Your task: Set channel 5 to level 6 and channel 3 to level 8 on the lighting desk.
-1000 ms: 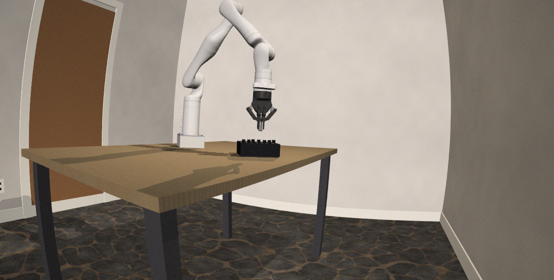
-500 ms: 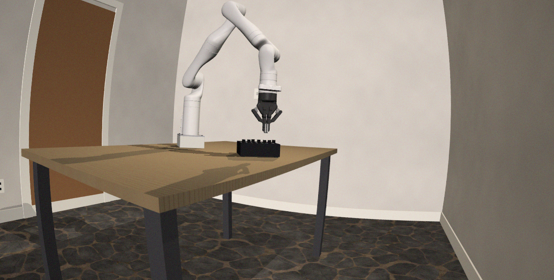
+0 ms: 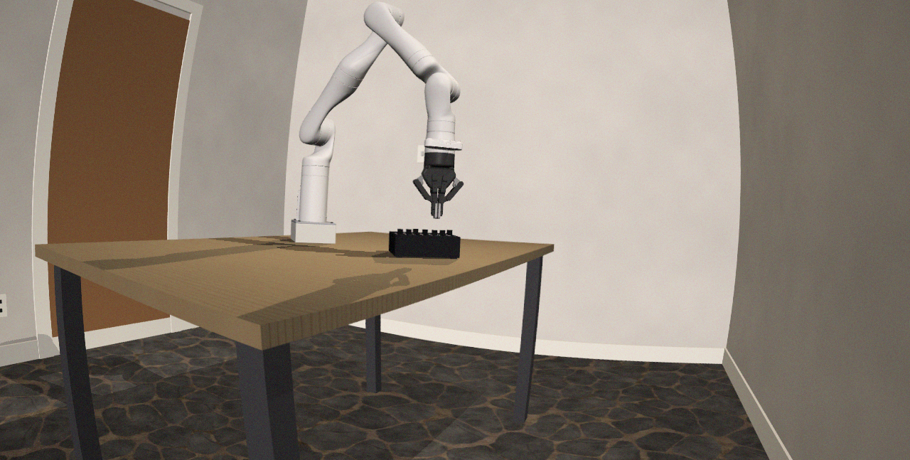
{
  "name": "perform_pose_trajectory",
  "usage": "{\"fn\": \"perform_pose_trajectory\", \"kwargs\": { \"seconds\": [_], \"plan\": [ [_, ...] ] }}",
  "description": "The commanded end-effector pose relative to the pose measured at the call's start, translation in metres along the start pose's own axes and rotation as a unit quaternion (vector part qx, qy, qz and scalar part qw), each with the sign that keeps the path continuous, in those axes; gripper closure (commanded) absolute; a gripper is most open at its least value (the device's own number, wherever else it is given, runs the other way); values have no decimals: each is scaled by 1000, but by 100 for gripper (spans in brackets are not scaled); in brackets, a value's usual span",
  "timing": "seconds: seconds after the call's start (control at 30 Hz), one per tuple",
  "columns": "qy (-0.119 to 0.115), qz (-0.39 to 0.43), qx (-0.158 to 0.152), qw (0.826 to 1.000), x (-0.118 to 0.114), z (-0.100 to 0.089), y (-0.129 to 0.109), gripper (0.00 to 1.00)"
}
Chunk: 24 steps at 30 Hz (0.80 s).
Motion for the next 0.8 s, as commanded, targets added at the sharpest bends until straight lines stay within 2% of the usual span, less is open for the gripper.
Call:
{"fn": "perform_pose_trajectory", "kwargs": {
  "seconds": [0.0, 0.77],
  "plan": [
    [-1, 0, 1, 1000, 0, -1, 0, 100],
    [0, 0, 1, 1000, 0, 2, 0, 100]
  ]
}}
Point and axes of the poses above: the point where the finger pads meet when closed, its own z axis out along the fingers, its own x axis across the jaws, y = z × x, the point moved 10 cm from there along -z, back along the fingers, and after that the axes turned 13 degrees about -z, right-handed, at the moved point
